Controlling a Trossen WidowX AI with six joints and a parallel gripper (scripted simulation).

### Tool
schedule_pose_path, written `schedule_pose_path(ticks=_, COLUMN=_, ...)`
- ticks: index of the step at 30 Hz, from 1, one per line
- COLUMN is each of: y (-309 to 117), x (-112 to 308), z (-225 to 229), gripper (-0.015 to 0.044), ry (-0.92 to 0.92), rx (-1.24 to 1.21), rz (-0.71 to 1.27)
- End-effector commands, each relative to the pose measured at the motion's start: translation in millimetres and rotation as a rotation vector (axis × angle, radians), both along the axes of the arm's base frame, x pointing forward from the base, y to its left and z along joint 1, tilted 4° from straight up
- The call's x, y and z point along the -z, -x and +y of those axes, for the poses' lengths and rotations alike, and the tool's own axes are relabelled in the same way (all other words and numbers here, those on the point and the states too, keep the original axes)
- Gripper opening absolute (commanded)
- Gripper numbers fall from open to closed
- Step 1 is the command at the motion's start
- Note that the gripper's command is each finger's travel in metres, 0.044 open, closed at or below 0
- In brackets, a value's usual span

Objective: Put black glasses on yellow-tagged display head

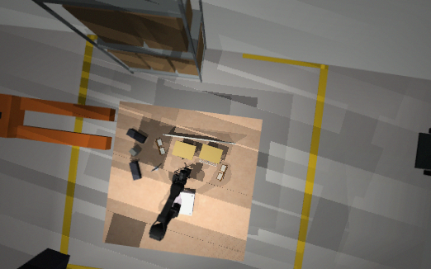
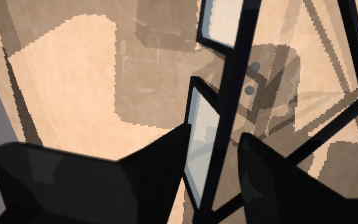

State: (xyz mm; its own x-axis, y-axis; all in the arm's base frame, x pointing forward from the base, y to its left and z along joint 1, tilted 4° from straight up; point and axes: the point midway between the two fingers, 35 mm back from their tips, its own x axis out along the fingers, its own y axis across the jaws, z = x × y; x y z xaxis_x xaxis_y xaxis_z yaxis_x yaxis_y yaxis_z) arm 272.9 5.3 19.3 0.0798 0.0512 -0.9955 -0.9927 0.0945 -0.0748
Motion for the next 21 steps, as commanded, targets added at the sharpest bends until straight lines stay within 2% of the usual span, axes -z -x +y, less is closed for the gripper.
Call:
schedule_pose_path(ticks=1, y=2.5, x=3.5, z=-0.4, gripper=0.012, ry=0.003, rx=0.003, rz=0.01)
schedule_pose_path(ticks=14, y=-3.1, x=3.2, z=-0.9, gripper=0.012, ry=0.003, rx=0.003, rz=0.01)
schedule_pose_path(ticks=21, y=0.4, x=3.4, z=-0.2, gripper=0.0073, ry=0.0, rx=0.001, rz=0.011)
